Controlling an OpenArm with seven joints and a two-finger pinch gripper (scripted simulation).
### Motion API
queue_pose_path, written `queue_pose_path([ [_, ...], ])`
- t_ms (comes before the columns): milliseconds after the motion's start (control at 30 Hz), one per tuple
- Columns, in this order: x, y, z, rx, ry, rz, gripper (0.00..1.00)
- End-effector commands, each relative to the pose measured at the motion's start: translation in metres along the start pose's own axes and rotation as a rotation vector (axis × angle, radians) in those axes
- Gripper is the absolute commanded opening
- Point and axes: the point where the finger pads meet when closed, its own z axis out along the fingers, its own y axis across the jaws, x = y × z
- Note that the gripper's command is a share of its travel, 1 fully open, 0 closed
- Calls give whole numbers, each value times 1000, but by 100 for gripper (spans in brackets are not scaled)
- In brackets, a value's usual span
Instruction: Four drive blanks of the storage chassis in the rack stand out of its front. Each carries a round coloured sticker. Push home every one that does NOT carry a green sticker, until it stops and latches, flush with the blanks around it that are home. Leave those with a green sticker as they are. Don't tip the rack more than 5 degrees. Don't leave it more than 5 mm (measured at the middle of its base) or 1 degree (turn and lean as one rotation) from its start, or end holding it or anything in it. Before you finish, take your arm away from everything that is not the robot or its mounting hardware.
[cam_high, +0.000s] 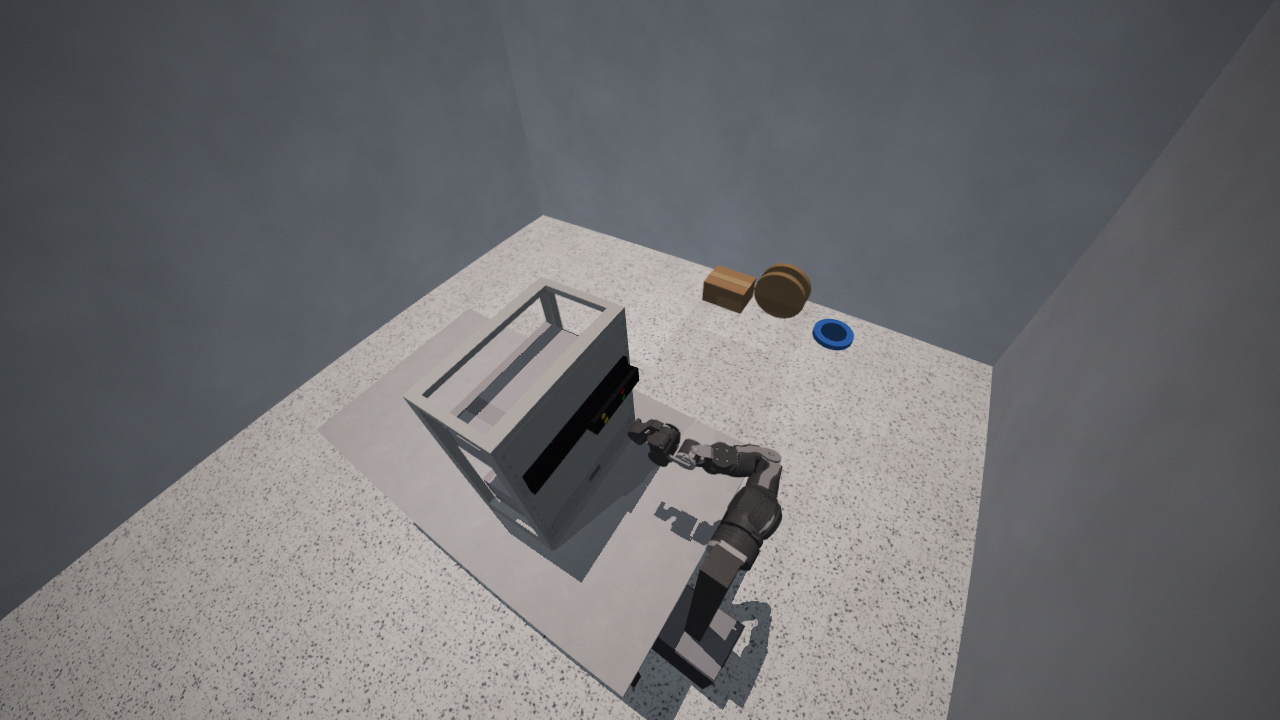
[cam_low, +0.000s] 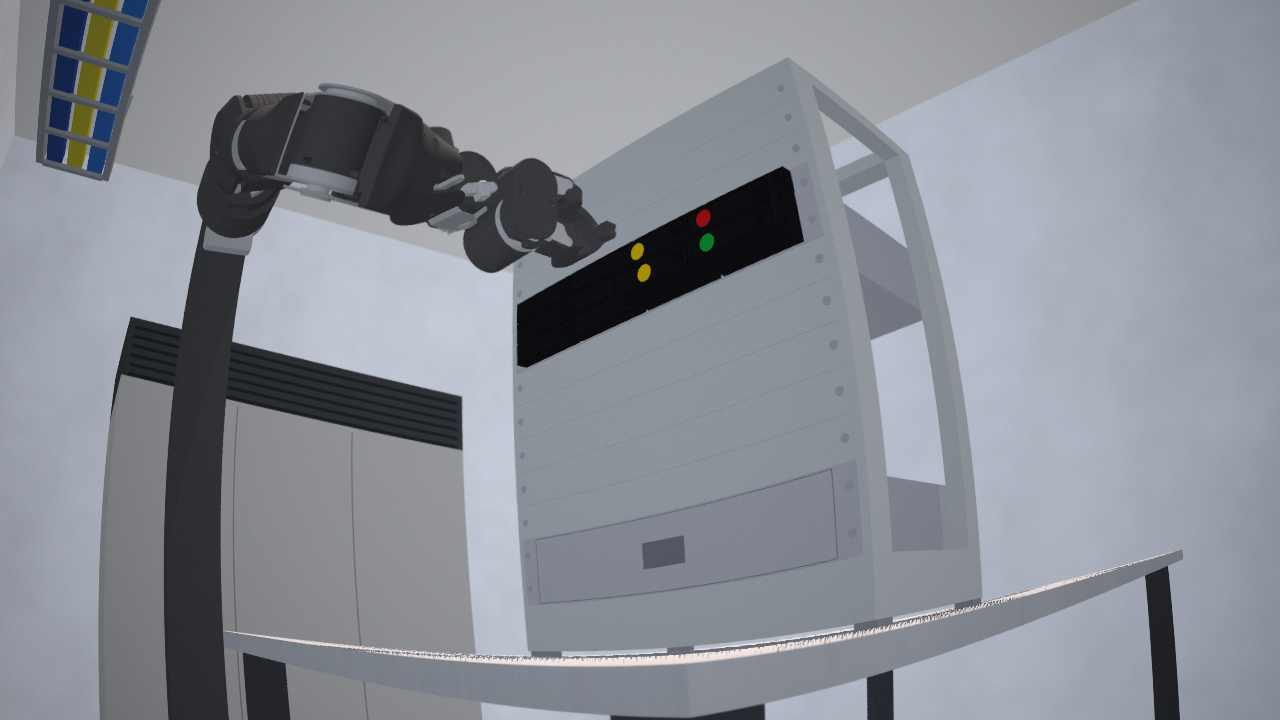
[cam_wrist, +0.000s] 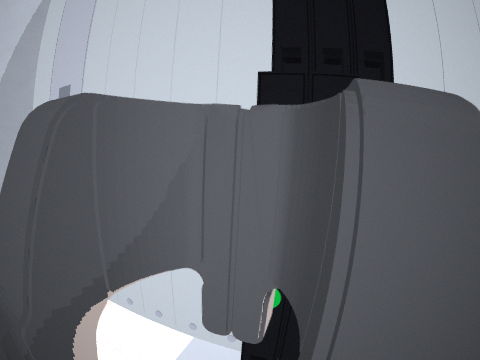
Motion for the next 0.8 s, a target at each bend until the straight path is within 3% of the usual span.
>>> queue_pose_path([
  [0, 2, -7, 2, -3, -8, -11, 0],
  [233, 4, -10, 7, -2, -8, -11, 0],
  [400, 4, -10, 26, -2, -8, -11, 0],
  [467, 4, -10, 26, -2, -8, -11, 0],
  [767, 4, -10, 67, -1, -7, -10, 0],
])
